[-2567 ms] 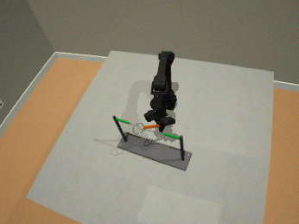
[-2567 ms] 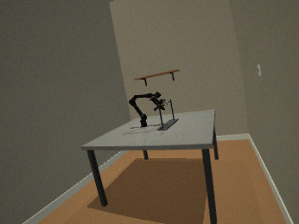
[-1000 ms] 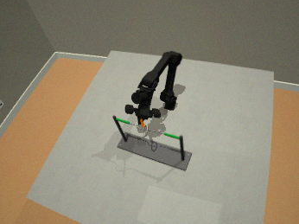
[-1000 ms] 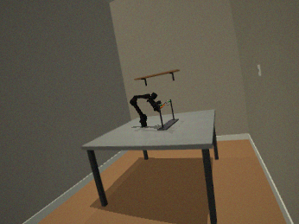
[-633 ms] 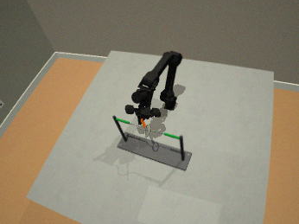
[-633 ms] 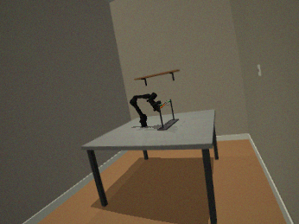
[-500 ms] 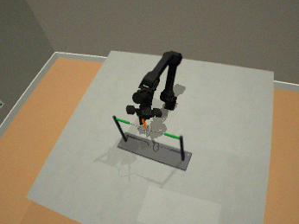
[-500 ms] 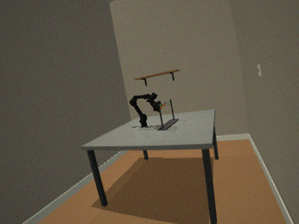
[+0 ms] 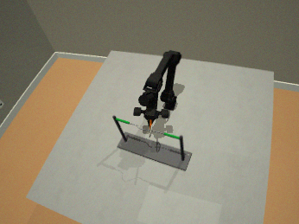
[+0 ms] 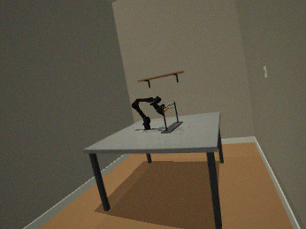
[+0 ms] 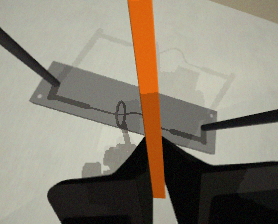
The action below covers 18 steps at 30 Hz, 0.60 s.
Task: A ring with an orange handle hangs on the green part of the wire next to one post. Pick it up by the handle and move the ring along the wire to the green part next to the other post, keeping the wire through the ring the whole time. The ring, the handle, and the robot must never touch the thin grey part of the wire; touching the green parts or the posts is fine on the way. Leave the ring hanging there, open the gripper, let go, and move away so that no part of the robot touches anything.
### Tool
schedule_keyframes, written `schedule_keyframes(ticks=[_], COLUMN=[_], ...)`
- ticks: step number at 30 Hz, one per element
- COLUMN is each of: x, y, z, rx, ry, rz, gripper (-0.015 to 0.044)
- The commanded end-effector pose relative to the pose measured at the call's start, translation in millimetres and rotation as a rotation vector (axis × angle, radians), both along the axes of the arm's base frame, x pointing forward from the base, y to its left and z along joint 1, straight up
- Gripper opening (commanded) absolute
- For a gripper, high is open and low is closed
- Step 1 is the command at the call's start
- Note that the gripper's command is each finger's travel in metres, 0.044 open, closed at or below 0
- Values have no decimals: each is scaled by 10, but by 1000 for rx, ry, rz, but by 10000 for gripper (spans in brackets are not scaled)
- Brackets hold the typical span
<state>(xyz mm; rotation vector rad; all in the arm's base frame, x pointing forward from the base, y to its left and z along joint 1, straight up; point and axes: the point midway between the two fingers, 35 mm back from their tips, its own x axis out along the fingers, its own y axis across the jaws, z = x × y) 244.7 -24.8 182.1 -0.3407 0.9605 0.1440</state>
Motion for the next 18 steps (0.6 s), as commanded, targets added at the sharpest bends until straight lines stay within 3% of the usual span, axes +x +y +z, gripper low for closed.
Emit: schedule_keyframes(ticks=[1,18], x=[-30,205], y=[160,754], z=[-64,-323], rx=[100,431], ry=[-7,-274], rz=[-41,-167], gripper=[-150,-150])
